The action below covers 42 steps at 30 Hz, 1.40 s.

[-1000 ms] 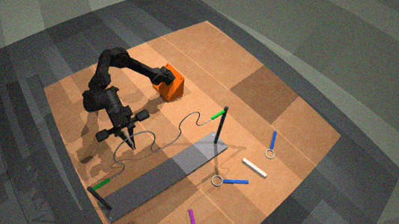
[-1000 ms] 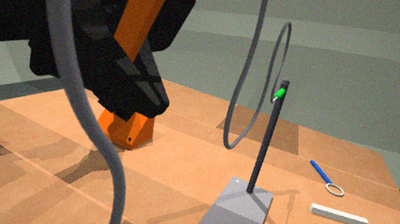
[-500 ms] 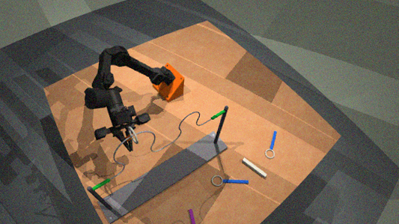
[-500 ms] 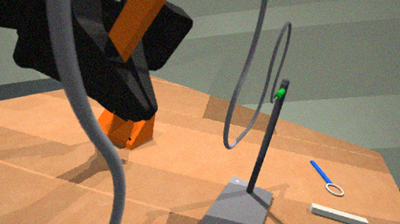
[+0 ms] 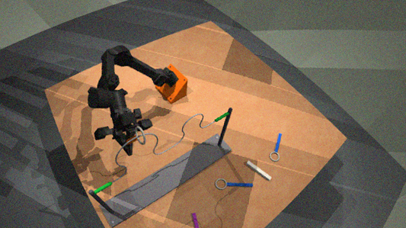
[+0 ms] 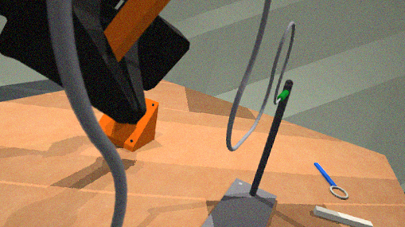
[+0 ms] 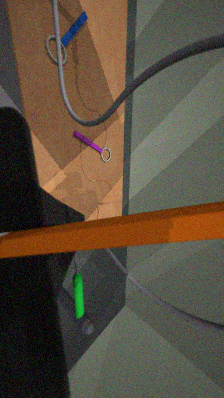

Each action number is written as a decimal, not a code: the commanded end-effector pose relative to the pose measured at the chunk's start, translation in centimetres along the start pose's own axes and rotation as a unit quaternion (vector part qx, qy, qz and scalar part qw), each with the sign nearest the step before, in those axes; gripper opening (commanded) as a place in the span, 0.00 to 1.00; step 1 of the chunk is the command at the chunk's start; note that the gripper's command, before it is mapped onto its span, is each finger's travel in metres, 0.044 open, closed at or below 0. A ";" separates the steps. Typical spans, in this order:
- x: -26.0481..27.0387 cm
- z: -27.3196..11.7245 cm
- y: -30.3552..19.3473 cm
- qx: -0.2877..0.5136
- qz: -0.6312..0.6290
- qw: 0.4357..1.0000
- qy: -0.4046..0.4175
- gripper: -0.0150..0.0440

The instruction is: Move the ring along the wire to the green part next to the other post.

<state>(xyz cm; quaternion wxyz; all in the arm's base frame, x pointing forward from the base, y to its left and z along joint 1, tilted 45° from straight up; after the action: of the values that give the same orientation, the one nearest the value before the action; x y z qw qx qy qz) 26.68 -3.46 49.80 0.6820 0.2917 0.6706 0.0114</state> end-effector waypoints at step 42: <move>0.1 0.3 -0.7 -0.027 -0.271 0.950 -0.155 0.00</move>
<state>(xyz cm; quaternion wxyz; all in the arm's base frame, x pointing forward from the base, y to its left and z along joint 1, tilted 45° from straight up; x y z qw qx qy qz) 26.69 -4.09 49.46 0.7599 0.0961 0.6149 -0.1875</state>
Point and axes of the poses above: the point midway between the two fingers, 35 mm back from their tips, its own z axis out along the fingers, its own x axis across the jaws, y = z × x, the point moved 9 cm from there along -z, back along the fingers, and after that the axes turned 2 degrees about -z, right-handed, at the moved point
